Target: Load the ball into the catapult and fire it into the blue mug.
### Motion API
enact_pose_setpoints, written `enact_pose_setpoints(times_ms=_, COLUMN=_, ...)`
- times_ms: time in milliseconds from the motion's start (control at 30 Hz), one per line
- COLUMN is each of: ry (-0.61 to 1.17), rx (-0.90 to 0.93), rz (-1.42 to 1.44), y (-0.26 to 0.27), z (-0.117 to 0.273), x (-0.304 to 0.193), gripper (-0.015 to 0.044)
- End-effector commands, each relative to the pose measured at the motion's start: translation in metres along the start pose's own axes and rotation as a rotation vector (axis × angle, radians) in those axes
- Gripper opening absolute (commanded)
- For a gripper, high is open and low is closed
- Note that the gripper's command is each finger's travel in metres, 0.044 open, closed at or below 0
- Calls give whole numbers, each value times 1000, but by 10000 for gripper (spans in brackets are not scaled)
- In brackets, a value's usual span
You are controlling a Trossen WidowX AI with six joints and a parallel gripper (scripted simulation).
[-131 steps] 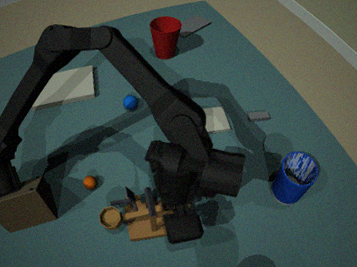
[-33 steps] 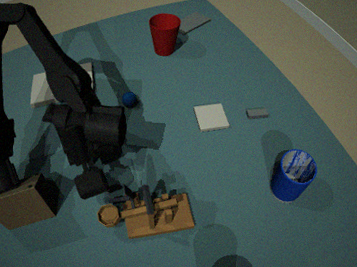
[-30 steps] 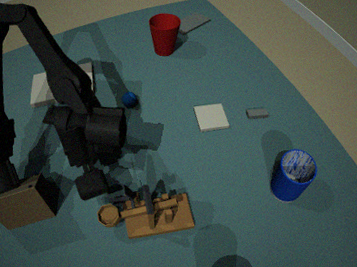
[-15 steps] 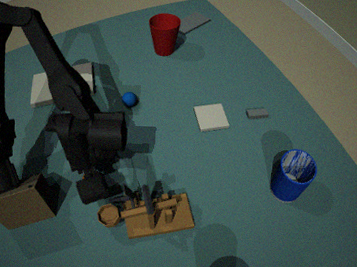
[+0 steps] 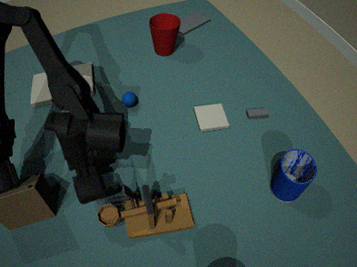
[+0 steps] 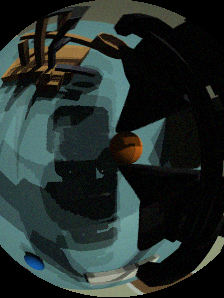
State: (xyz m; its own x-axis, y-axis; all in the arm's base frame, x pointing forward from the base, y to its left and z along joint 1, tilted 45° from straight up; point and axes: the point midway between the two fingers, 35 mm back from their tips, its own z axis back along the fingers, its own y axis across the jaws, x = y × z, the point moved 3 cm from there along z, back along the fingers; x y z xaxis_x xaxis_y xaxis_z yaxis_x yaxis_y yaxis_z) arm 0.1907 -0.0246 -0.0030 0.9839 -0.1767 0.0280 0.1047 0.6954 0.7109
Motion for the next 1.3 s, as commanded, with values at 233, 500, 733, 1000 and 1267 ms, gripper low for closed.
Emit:
enact_pose_setpoints(times_ms=233, ry=-14, rx=-22, rz=5, y=-4, z=61, x=11, gripper=0)
enact_pose_setpoints(times_ms=500, ry=-11, rx=-14, rz=6, y=3, z=112, x=5, gripper=0)
enact_pose_setpoints(times_ms=733, ry=-9, rx=-10, rz=6, y=4, z=121, x=4, gripper=0)
enact_pose_setpoints(times_ms=1000, ry=51, rx=-5, rz=-39, y=-17, z=120, x=12, gripper=0)
enact_pose_setpoints(times_ms=1267, ry=119, rx=2, rz=-86, y=-42, z=115, x=20, gripper=0)
